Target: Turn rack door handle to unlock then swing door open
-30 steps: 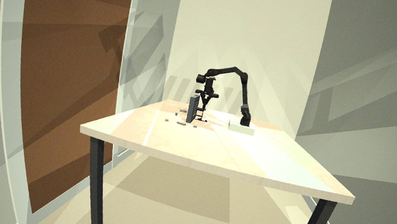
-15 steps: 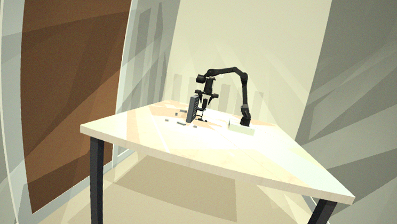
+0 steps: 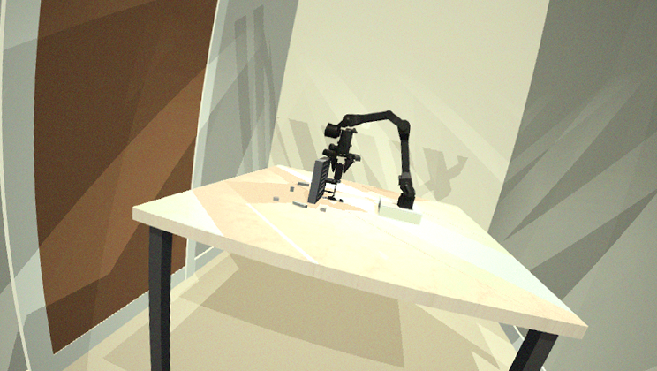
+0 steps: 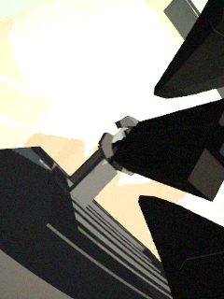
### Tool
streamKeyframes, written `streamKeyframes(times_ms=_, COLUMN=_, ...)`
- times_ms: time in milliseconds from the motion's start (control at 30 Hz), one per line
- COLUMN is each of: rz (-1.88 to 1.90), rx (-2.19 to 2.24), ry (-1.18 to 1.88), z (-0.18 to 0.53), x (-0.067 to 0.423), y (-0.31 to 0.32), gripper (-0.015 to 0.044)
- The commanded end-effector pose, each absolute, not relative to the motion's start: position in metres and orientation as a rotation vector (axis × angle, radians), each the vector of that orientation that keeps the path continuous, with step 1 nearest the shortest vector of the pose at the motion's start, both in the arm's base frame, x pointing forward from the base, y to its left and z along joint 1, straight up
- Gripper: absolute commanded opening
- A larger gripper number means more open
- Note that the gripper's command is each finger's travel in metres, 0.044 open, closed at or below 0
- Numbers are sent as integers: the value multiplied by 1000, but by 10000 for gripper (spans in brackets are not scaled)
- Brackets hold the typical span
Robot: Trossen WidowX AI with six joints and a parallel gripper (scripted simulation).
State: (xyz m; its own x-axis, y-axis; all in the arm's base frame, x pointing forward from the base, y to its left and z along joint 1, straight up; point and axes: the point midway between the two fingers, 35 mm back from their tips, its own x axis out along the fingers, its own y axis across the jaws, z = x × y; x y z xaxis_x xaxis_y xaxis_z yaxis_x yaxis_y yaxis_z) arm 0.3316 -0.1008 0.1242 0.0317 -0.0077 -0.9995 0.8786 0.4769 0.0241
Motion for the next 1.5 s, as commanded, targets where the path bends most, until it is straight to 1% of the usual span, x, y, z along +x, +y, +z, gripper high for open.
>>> streamKeyframes(times_ms=0, rz=-668, rx=684, ry=1433, z=123, x=331, y=-100, gripper=282)
streamKeyframes(times_ms=367, rz=-252, rx=255, ry=1526, z=123, x=331, y=-100, gripper=282)
streamKeyframes(times_ms=733, rz=168, rx=-177, ry=1534, z=123, x=331, y=-100, gripper=282)
streamKeyframes(times_ms=1100, rz=586, rx=-607, ry=1460, z=123, x=331, y=-100, gripper=282)
streamKeyframes(times_ms=1467, rz=996, rx=-1029, ry=1298, z=123, x=331, y=-100, gripper=282)
